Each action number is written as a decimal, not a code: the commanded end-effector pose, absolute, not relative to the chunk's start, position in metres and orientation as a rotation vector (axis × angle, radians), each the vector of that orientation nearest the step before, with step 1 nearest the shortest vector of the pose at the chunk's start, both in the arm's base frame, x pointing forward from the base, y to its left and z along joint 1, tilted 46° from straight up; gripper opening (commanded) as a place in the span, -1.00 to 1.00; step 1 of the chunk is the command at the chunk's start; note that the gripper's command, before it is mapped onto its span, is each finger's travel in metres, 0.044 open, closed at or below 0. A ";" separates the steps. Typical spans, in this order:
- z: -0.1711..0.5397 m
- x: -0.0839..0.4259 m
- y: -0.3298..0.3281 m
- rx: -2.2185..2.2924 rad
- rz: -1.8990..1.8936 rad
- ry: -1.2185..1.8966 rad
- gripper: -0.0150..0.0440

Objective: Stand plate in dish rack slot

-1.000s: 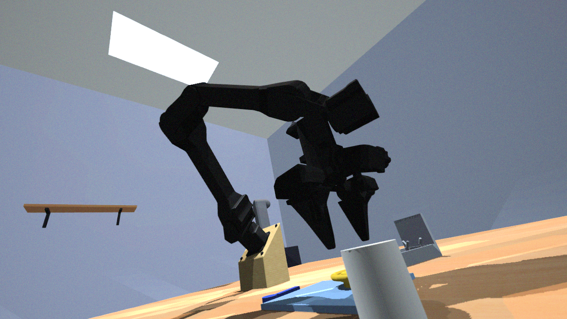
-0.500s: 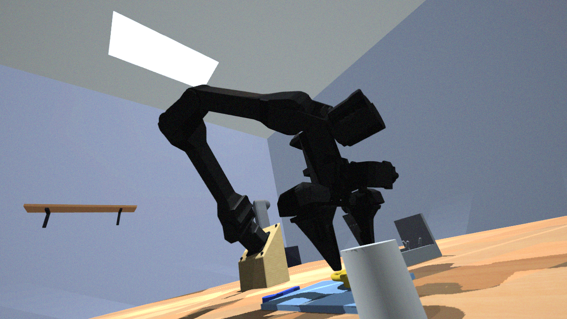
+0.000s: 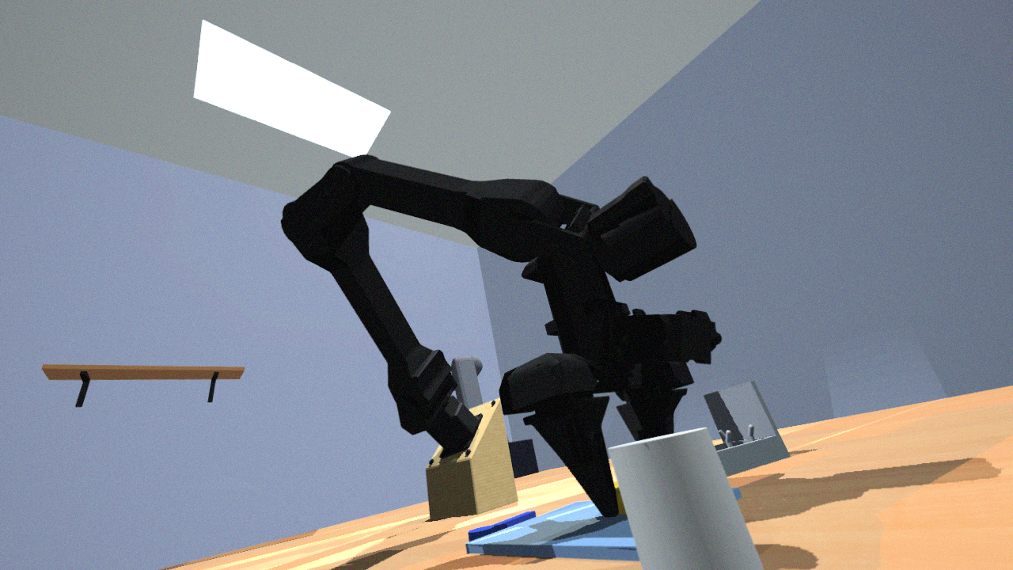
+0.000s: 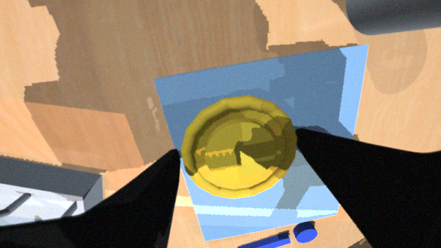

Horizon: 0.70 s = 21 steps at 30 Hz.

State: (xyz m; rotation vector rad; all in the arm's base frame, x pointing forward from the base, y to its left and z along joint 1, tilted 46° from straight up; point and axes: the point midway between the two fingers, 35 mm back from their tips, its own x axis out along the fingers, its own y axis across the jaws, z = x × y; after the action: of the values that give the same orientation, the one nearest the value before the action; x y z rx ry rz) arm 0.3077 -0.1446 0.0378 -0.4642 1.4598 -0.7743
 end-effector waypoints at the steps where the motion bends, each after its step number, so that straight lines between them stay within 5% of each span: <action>1: 0.036 0.307 -0.146 -0.472 -0.775 1.465 0.83; 15: 0.036 0.307 -0.146 -0.472 -0.775 1.465 0.58; 21: 0.046 0.313 -0.133 -0.467 -0.769 1.466 0.05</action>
State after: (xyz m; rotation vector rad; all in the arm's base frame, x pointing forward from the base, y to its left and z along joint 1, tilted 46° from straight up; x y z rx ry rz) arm 0.3075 -0.1409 0.0402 -0.4687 1.4743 -0.7732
